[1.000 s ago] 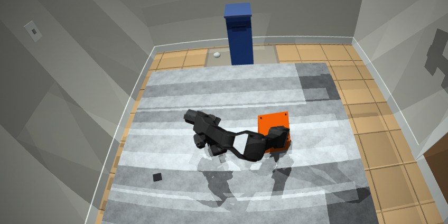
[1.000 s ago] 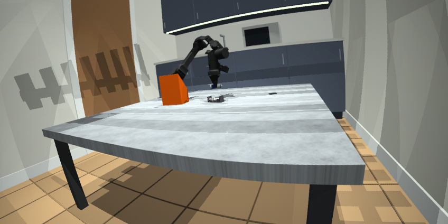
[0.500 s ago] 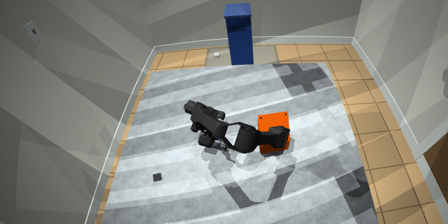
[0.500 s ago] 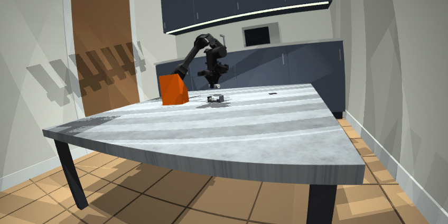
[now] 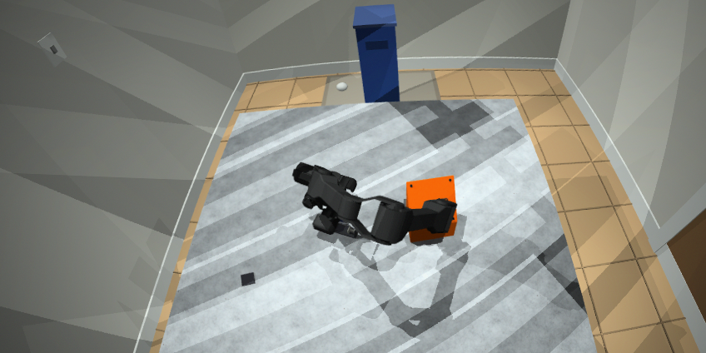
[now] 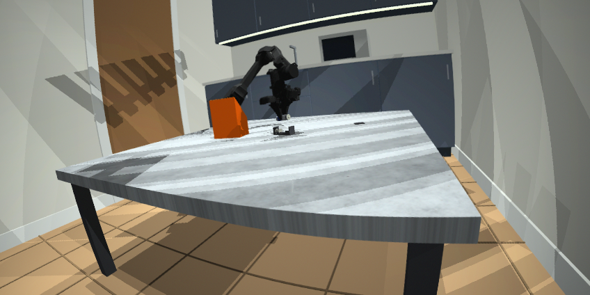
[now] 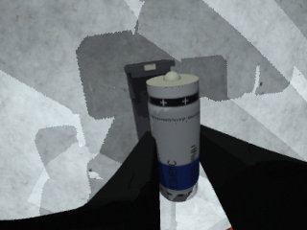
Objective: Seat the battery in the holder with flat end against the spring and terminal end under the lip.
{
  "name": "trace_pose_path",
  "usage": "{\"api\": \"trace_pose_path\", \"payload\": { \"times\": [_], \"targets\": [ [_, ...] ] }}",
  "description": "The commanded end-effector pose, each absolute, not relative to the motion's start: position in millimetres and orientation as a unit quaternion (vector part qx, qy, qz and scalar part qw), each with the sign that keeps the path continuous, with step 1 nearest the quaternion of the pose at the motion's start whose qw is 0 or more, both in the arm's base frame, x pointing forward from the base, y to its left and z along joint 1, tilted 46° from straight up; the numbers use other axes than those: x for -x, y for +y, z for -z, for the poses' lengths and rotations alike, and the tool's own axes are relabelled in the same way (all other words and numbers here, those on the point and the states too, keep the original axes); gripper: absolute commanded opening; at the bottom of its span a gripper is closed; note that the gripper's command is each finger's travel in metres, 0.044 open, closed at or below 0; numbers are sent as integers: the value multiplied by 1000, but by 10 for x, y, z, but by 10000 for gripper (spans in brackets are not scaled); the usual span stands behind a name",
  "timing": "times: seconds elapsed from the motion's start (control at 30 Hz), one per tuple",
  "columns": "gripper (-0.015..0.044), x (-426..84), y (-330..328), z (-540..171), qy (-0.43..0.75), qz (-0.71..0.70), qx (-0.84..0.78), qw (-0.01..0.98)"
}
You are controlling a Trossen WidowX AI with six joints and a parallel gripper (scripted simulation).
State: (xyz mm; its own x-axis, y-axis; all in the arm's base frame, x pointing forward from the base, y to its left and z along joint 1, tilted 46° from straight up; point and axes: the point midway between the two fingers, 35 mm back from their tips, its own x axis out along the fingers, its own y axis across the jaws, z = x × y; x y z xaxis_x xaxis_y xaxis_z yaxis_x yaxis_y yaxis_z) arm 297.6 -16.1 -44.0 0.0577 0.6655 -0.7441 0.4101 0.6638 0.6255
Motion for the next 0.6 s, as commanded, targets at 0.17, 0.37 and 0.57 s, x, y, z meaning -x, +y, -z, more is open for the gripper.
{"api": "trace_pose_path", "payload": {
  "times": [0.17, 0.37, 0.57],
  "targets": [
    [78, -2998, -41, 537, 647, -83, -399, 645],
    [78, -3003, 35, 577, 625, -71, -402, 665],
    [78, -3002, 49, 588, 620, -67, -403, 670]
  ]
}}
